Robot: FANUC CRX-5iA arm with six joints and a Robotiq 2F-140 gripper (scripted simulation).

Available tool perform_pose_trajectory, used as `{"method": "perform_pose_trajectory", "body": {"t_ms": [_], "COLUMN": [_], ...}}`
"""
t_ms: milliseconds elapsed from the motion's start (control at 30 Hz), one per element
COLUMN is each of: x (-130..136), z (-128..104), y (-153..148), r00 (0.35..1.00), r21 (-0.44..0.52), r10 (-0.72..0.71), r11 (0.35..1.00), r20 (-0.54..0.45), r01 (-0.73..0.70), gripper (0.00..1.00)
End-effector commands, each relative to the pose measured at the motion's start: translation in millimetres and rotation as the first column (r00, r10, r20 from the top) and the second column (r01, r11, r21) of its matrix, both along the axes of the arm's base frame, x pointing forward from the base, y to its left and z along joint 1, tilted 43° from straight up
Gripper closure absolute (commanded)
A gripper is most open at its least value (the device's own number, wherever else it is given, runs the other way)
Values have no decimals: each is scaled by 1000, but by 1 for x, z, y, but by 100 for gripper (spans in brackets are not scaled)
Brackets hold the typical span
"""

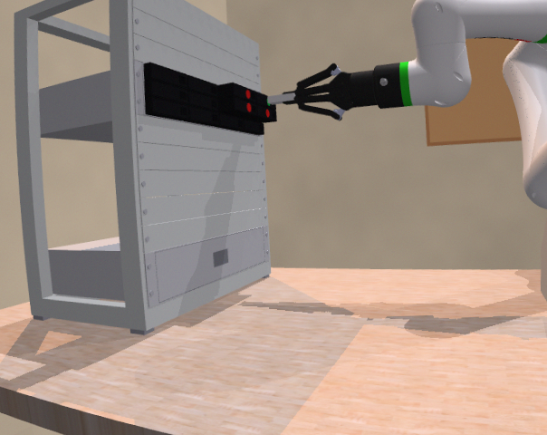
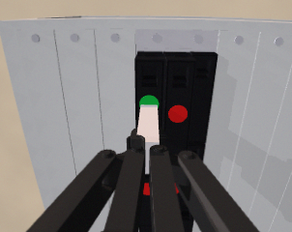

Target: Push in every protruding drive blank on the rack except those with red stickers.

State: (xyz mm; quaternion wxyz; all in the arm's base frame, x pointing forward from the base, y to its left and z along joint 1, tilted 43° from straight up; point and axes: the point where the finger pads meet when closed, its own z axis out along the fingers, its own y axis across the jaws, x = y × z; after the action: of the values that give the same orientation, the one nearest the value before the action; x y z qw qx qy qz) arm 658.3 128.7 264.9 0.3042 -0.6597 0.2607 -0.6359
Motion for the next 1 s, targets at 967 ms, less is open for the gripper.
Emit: {"method": "perform_pose_trajectory", "body": {"t_ms": [967], "x": [20], "z": [0], "y": [2], "r00": [1000], "r21": [0], "r10": [0], "r11": [1000], "r20": [0], "r01": [0], "gripper": [100]}}
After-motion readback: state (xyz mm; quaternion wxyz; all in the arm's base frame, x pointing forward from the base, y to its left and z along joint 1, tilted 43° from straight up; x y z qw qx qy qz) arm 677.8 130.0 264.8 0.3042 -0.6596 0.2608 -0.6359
